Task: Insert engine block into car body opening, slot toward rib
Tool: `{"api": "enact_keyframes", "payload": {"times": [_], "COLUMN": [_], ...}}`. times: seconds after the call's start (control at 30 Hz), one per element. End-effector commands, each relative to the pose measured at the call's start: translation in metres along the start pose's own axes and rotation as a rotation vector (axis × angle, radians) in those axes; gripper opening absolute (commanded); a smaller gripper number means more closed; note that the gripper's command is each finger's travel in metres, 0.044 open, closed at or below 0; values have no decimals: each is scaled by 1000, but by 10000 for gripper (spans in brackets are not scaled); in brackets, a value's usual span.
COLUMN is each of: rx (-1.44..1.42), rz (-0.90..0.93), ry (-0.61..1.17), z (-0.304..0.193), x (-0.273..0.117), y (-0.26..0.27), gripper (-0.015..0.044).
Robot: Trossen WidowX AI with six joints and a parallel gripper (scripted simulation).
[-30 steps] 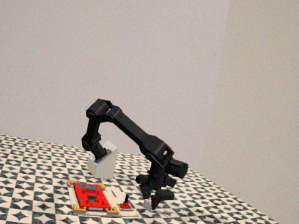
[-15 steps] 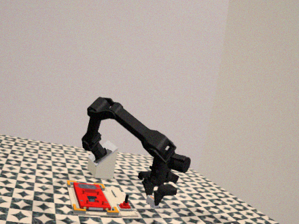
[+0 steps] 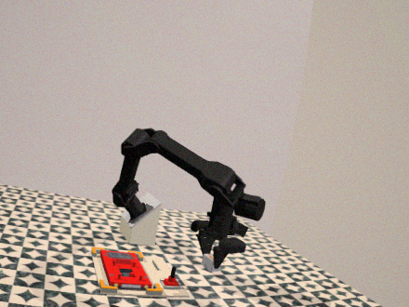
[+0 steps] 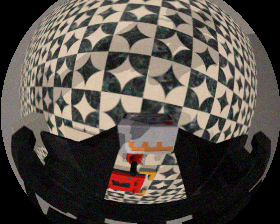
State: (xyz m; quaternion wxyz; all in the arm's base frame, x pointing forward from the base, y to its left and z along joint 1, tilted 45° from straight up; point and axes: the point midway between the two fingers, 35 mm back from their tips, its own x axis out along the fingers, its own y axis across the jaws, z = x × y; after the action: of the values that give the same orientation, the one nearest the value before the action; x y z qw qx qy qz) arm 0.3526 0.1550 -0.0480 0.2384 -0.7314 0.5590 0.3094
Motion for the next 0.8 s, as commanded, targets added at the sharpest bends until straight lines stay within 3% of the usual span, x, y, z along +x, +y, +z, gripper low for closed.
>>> {"api": "enact_keyframes", "payload": {"times": [0.0,0.53,0.77], "rx": [6,-4,-4], "rz": [-5,6,5], "ry": [-7,11,11], "z": [-1,-11,8], "x": [-16,-64,-46], "y": [-2,3,1], "gripper": [0,0,0]}}
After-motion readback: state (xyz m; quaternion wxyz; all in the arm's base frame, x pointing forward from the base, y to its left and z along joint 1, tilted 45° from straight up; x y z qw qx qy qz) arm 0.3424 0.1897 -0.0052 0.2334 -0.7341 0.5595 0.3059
